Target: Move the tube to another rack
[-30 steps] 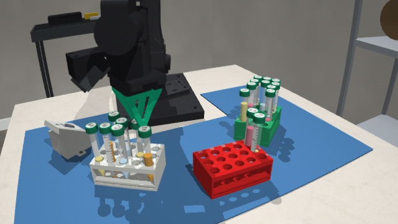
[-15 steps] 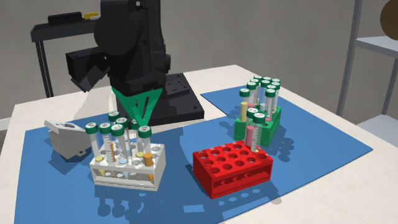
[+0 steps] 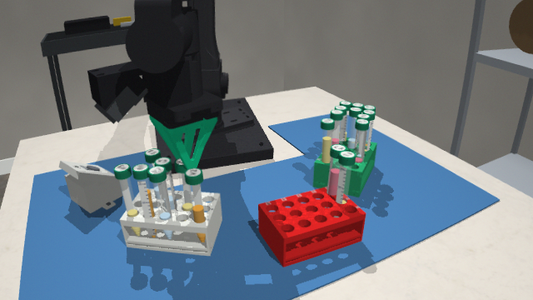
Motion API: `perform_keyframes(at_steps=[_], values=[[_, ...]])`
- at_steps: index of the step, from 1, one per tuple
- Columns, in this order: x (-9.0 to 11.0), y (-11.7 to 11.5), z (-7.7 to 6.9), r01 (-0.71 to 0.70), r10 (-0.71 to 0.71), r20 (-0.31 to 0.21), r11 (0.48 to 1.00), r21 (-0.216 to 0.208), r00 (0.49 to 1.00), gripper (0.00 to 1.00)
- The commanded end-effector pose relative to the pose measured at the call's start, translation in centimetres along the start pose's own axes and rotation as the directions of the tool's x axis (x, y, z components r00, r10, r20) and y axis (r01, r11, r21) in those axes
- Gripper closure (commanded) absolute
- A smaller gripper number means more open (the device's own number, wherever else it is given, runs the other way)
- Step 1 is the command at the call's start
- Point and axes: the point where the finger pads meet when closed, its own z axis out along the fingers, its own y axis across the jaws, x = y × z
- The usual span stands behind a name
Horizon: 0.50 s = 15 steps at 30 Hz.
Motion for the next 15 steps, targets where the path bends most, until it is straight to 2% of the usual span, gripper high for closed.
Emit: perform_keyframes(at_steps=[1,15], values=[[-0.2,0.2,-0.8,0.001,-0.001,0.013,1.0,-0.011,1.0,1.0],[-0.2,0.1,-2.0,0.001,-0.001,0.013,1.0,-0.011,1.0,1.0]])
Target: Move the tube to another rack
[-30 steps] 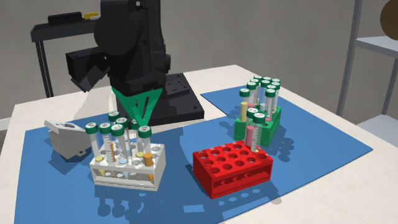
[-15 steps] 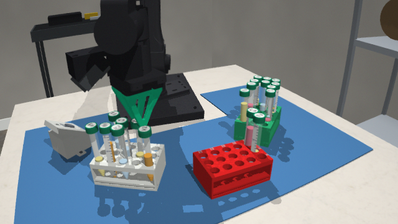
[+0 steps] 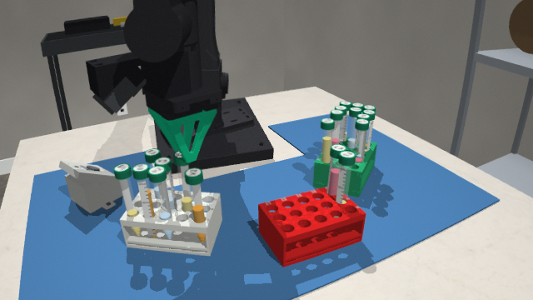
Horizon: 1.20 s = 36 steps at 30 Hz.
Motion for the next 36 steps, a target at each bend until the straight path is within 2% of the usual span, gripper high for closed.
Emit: perform_keyframes(at_steps=[1,36], values=[[-0.1,0.1,-1.0,0.001,0.0,0.013,1.0,-0.012,1.0,1.0],[0.0,0.0,-4.0,0.001,0.0,0.013,1.0,-0.012,1.0,1.0]])
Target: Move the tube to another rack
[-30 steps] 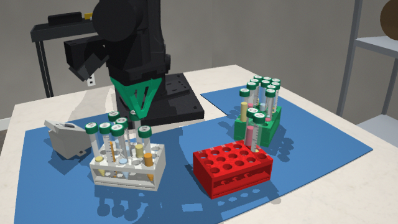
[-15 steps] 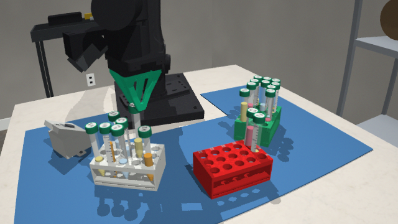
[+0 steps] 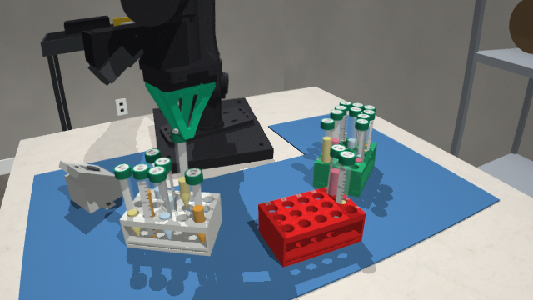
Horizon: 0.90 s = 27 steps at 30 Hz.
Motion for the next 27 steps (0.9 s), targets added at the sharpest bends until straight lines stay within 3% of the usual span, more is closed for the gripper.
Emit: perform_keyframes(at_steps=[1,19,27], values=[[0.0,0.0,-0.8,0.0,0.0,0.008,1.0,-0.007,1.0,1.0],[0.0,0.0,-2.4,0.0,0.0,0.008,1.0,-0.007,1.0,1.0],[0.7,-0.8,-2.5,0.0,0.0,0.007,1.0,-0.006,1.0,1.0]])
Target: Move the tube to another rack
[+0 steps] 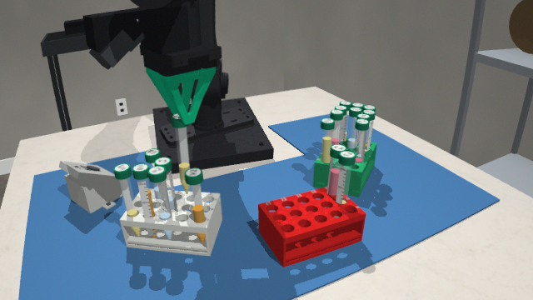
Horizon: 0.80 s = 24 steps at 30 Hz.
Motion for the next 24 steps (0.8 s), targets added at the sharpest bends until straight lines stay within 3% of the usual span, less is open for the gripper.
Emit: perform_keyframes(at_steps=[1,24], values=[[0.2,-0.3,-0.8,0.0,0.0,0.016,1.0,-0.017,1.0,1.0],[2.7,-2.8,-0.8,0.0,0.0,0.015,1.0,-0.016,1.0,1.0]])
